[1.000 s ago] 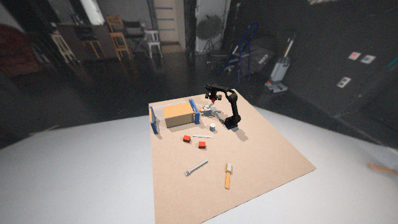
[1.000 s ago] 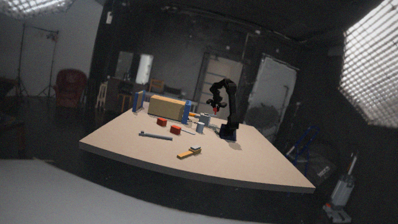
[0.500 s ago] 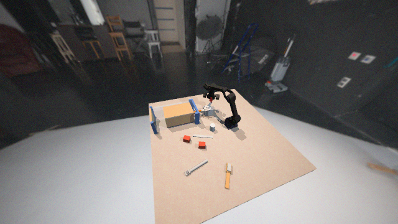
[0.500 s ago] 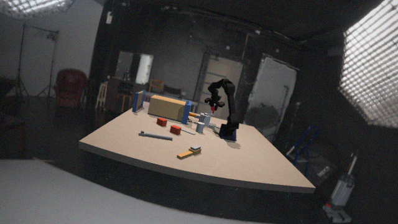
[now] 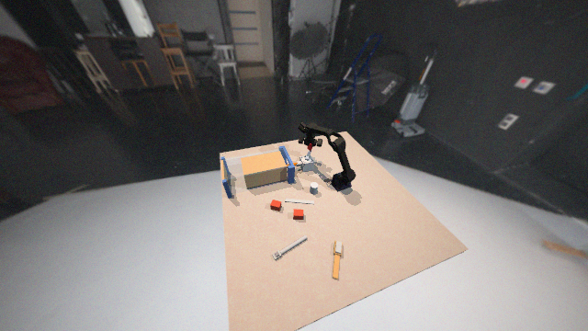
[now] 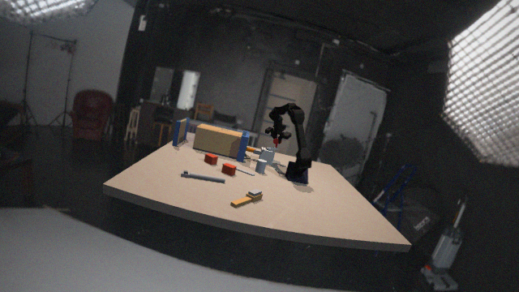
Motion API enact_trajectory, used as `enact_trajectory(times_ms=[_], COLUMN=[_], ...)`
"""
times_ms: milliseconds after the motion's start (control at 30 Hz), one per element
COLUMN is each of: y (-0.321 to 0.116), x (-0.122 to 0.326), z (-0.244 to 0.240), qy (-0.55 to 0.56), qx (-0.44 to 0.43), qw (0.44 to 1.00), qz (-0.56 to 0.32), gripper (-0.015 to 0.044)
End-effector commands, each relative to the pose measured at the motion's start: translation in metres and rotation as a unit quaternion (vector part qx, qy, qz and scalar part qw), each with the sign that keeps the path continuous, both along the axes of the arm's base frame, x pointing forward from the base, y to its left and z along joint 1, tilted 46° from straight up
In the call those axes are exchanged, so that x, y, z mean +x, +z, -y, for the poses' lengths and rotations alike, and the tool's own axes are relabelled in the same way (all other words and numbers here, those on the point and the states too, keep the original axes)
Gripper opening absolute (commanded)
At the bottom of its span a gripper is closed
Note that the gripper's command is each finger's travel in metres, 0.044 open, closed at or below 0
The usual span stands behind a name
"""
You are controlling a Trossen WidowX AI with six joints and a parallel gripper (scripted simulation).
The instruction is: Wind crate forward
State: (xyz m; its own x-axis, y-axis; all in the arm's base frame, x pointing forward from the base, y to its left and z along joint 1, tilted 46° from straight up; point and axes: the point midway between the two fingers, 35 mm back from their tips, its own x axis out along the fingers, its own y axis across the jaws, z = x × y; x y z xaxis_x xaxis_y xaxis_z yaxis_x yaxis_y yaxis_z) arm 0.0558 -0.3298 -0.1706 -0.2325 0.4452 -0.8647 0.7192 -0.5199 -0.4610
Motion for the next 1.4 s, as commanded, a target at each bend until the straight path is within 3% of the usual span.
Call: enact_trajectory(times_ms=[0,1367], y=[-0.007,-0.015], x=[0.017,0.056], z=[0.006,0.019], qy=[-0.001,-0.001], qx=[-0.011,-0.011], qw=[1.0,1.0], qz=[0.015,0.017], gripper=[0.0,0.0])
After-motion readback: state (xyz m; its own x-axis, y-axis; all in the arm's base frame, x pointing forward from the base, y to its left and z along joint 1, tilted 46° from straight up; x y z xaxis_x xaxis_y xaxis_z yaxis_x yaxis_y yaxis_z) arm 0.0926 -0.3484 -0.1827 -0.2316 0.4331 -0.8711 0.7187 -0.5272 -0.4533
